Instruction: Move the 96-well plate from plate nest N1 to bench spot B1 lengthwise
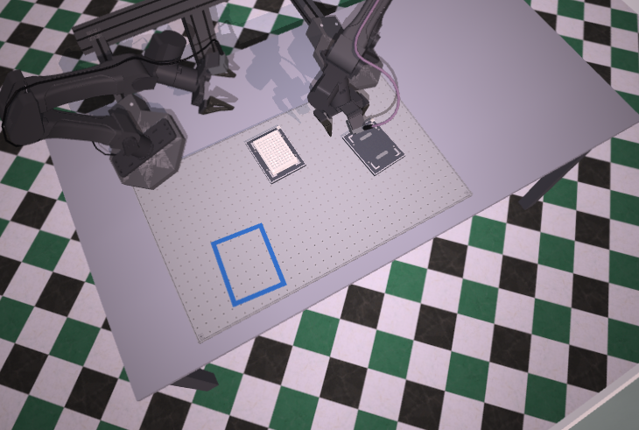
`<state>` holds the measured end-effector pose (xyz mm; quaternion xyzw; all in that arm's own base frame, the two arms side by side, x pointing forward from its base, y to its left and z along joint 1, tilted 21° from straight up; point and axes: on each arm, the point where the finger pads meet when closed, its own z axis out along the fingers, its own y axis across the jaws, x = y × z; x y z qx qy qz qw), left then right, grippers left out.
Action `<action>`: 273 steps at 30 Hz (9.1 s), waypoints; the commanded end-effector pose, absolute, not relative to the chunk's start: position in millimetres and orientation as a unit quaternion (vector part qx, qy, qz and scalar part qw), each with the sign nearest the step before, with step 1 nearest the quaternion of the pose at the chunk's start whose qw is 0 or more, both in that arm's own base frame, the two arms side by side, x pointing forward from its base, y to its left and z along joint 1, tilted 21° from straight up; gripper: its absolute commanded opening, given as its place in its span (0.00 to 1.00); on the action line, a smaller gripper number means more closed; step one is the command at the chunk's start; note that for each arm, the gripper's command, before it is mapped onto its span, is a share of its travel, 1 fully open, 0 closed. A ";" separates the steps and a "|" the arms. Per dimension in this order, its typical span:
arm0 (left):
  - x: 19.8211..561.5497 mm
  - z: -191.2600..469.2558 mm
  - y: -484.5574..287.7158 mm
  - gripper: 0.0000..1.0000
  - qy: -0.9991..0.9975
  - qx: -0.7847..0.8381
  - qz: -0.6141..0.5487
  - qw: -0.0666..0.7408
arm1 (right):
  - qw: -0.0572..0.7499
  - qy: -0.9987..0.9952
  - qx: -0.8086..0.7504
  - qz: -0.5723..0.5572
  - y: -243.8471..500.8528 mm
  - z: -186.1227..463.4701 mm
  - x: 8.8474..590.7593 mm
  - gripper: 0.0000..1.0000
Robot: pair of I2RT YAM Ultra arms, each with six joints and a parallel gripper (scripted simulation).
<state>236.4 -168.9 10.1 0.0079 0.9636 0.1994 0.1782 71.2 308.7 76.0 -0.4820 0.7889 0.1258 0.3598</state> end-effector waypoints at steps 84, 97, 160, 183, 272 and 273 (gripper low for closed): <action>249.3 164.6 -129.9 1.00 0.885 0.238 0.043 0.399 | 0.070 0.982 -0.083 -0.153 287.1 -110.4 151.2 1.00; 160.5 176.5 -180.9 1.00 0.836 0.338 -0.019 0.431 | 0.040 0.984 -0.004 -0.176 299.7 -117.0 160.6 1.00; 47.8 188.6 -211.6 1.00 0.724 0.504 -0.158 0.444 | 0.045 0.983 -0.003 -0.177 284.7 -170.8 173.4 1.00; 48.5 190.4 -212.7 1.00 0.726 0.502 -0.156 0.444 | 0.050 0.984 -0.002 -0.169 290.2 -167.7 172.1 0.79; 274.5 28.5 -387.0 1.00 0.682 0.404 -0.160 0.588 | 0.059 0.980 0.068 -0.175 75.3 -64.9 429.0 0.79; 274.5 28.5 -387.0 1.00 0.682 0.404 -0.160 0.588 | 0.055 0.980 0.068 -0.177 74.5 -63.4 427.2 0.79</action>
